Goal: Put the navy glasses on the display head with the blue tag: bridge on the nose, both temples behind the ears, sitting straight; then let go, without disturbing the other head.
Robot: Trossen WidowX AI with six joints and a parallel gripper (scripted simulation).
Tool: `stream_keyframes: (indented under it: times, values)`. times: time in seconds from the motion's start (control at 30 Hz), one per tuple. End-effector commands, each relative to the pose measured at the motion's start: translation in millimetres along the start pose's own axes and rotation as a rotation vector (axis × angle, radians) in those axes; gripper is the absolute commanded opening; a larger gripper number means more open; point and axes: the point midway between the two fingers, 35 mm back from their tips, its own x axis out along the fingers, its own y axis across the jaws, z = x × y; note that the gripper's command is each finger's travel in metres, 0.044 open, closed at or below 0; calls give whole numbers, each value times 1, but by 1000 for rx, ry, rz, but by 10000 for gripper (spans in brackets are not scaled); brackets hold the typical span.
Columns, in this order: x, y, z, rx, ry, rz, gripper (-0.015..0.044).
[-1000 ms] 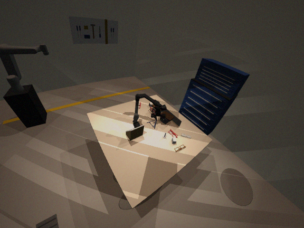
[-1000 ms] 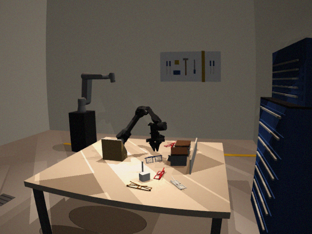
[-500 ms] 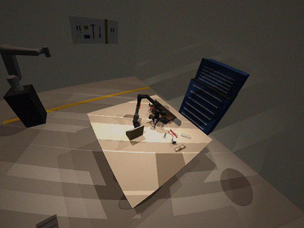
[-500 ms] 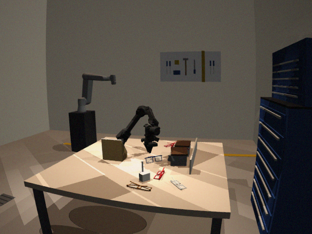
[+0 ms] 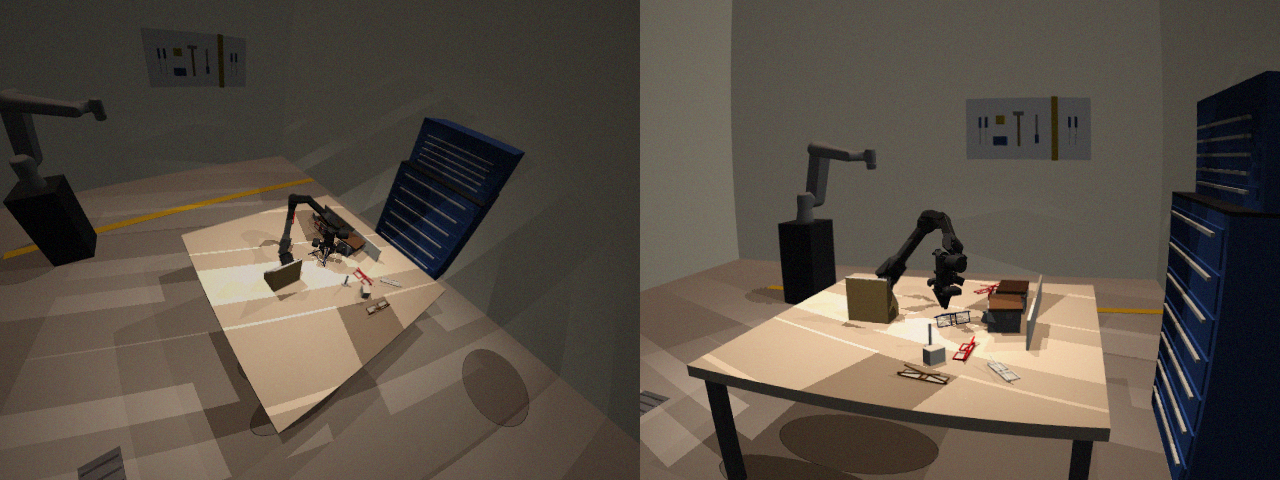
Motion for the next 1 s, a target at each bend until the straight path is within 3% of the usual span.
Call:
stream_keyframes:
  times: [0.0,0.97]
  values:
    - [8,0,-1,9,-3,8,120]
    - [52,-1,0,8,-6,11,120]
